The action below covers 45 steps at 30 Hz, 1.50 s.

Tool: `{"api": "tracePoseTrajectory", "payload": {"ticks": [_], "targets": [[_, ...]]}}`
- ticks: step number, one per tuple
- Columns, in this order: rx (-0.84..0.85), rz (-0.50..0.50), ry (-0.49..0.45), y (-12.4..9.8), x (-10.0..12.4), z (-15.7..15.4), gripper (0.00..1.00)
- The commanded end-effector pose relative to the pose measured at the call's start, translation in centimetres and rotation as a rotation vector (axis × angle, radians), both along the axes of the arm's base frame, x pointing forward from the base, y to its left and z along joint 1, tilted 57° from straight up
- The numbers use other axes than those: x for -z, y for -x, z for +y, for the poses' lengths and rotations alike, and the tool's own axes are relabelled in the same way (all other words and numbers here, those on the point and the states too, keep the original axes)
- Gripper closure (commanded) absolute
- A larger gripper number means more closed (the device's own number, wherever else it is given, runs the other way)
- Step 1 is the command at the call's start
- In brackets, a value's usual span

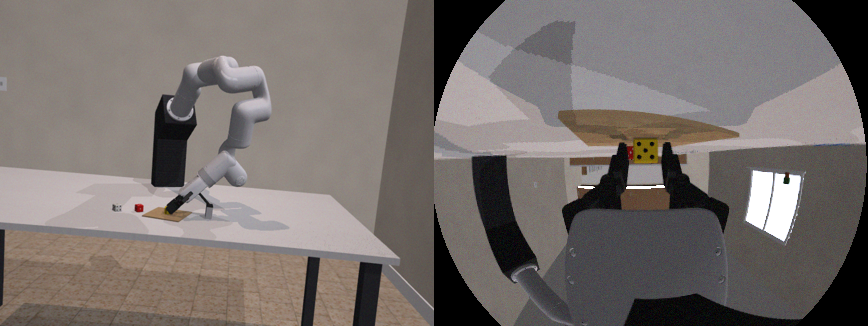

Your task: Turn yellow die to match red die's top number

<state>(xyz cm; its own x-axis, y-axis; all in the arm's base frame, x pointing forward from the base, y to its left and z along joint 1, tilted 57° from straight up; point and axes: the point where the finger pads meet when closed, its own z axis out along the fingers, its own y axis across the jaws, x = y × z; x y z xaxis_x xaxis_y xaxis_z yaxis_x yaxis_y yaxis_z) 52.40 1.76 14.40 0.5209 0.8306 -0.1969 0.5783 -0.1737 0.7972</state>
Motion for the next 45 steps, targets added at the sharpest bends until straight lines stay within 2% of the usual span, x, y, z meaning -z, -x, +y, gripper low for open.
{"api": "tracePoseTrajectory", "payload": {"ticks": [1,30,31,45], "targets": [[0.000,-0.001,0.000,0.00,-0.06,0.01,0.58],[0.000,-0.001,0.000,0.00,-0.06,0.01,0.58],[0.000,-0.001,0.000,0.00,-0.06,0.01,0.79],[0.000,-0.001,0.000,0.00,-0.06,0.01,0.79]]}}
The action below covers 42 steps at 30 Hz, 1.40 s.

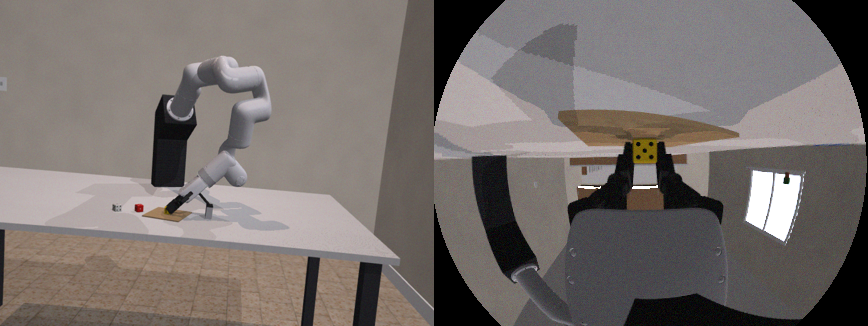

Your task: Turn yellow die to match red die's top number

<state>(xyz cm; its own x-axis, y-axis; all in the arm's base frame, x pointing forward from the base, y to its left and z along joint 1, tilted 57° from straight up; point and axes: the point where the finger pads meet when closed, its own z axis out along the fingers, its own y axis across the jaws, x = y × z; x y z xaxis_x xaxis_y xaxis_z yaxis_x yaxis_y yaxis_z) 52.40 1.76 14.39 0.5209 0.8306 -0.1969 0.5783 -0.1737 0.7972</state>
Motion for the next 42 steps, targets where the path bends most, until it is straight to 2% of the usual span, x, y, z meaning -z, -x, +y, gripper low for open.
{"api": "tracePoseTrajectory", "payload": {"ticks": [1,27,42], "targets": [[0.000,-0.001,0.000,0.0,-0.1,0.0,0.79],[0.000,-0.001,0.000,0.3,-0.3,-0.1,0.79],[0.000,-0.001,0.000,4.8,-3.2,-1.2,0.79]]}}
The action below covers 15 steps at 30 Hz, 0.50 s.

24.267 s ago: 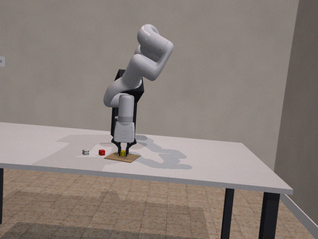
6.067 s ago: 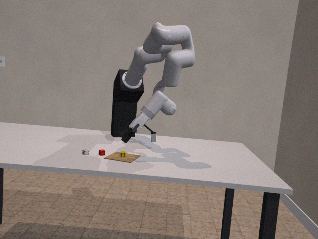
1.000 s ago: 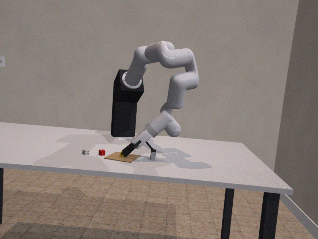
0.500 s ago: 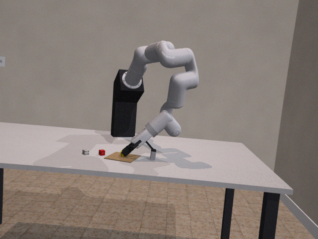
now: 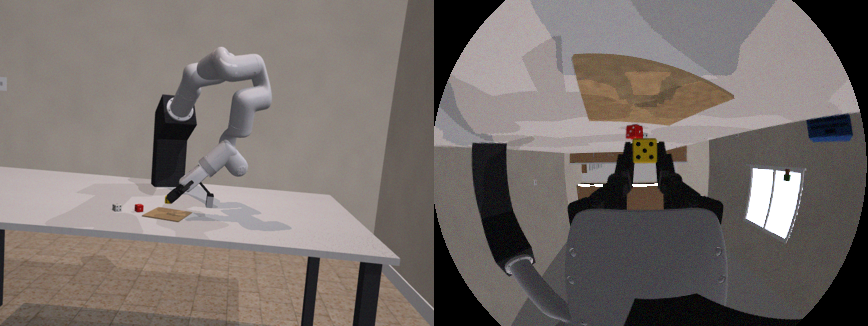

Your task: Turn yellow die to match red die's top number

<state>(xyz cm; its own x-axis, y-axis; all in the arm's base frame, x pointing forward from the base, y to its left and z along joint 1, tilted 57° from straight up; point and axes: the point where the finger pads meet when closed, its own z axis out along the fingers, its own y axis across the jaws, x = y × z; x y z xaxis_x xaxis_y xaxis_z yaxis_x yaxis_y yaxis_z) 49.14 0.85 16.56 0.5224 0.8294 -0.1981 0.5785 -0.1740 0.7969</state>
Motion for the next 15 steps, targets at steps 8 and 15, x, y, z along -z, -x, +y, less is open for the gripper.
{"api": "tracePoseTrajectory", "payload": {"ticks": [8,15], "targets": [[-0.002,-0.002,-0.001,2.39,-1.66,-0.56,0.79],[-0.002,-0.002,-0.001,2.44,-1.69,-0.57,0.79]]}}
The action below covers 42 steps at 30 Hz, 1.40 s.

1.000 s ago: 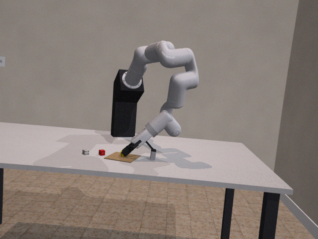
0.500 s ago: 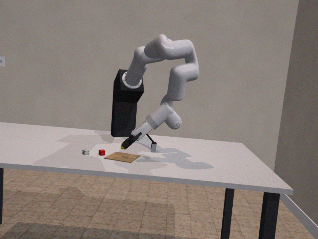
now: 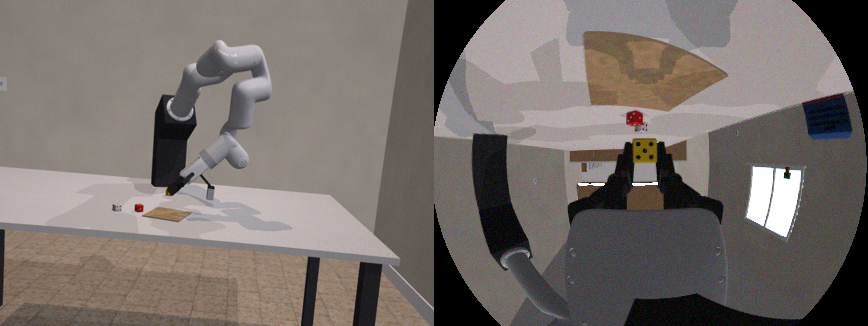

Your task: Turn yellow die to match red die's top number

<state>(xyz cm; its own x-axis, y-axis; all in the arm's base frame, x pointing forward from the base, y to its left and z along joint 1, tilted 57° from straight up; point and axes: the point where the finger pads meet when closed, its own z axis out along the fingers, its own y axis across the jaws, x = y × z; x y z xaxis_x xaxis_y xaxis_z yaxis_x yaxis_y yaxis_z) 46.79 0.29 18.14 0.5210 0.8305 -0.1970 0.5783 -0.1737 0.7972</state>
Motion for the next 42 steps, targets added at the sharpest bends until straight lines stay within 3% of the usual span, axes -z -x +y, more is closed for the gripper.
{"api": "tracePoseTrajectory", "payload": {"ticks": [1,9,19,42], "targets": [[0.000,-0.001,0.000,0.1,-0.1,0.0,0.79],[-0.026,-0.015,-0.017,-0.2,-0.3,-0.2,0.79],[-0.200,-0.048,-0.144,0.1,-0.2,-0.3,0.79],[-0.247,-0.085,-0.169,-0.7,-1.0,-1.1,0.79]]}}
